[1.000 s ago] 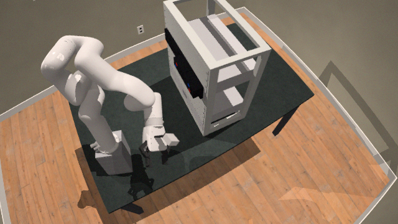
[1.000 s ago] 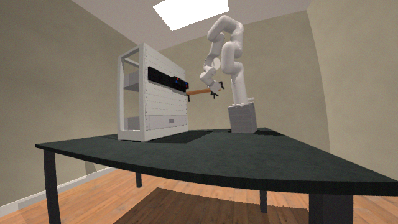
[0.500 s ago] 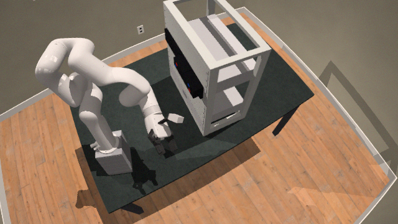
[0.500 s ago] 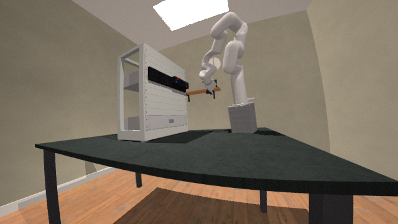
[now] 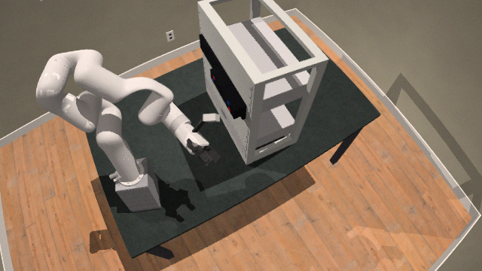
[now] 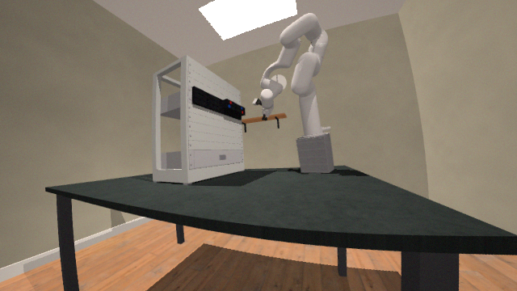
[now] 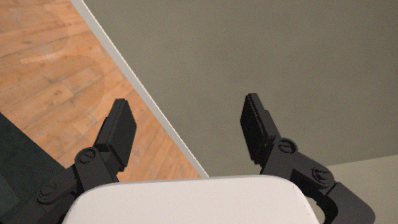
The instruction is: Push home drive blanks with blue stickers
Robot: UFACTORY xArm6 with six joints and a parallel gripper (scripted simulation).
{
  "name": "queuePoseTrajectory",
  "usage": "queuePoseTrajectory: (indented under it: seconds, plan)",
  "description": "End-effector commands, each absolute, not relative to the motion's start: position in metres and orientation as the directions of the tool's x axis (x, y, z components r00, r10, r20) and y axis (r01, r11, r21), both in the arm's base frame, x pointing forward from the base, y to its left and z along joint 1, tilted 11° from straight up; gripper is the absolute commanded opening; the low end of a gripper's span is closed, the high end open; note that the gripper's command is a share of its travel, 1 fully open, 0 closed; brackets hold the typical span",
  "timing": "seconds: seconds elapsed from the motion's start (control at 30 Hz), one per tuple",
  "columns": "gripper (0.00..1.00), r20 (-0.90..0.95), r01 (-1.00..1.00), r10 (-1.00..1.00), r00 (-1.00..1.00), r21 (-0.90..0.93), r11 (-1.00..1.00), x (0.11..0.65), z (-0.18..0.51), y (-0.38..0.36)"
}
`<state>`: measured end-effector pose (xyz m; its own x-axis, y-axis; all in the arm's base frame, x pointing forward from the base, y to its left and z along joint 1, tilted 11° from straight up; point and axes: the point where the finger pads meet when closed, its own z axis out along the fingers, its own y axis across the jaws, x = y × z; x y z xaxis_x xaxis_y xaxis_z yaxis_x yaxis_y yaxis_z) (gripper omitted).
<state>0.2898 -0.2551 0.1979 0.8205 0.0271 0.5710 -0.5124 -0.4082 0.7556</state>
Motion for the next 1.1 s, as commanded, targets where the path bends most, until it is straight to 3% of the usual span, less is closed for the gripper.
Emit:
queuePoseTrajectory:
  seconds: [0.0,0.7,1.07]
  plan:
    - [1.00,0.563,-0.450,0.177,0.807,0.781,-0.433,0.311,0.210,-0.234]
    - [1.00,0.460,-0.228,0.646,0.610,0.882,-0.413,0.364,0.241,-0.135]
    - [1.00,0.391,-0.156,0.789,0.473,0.919,-0.362,0.373,0.249,-0.089]
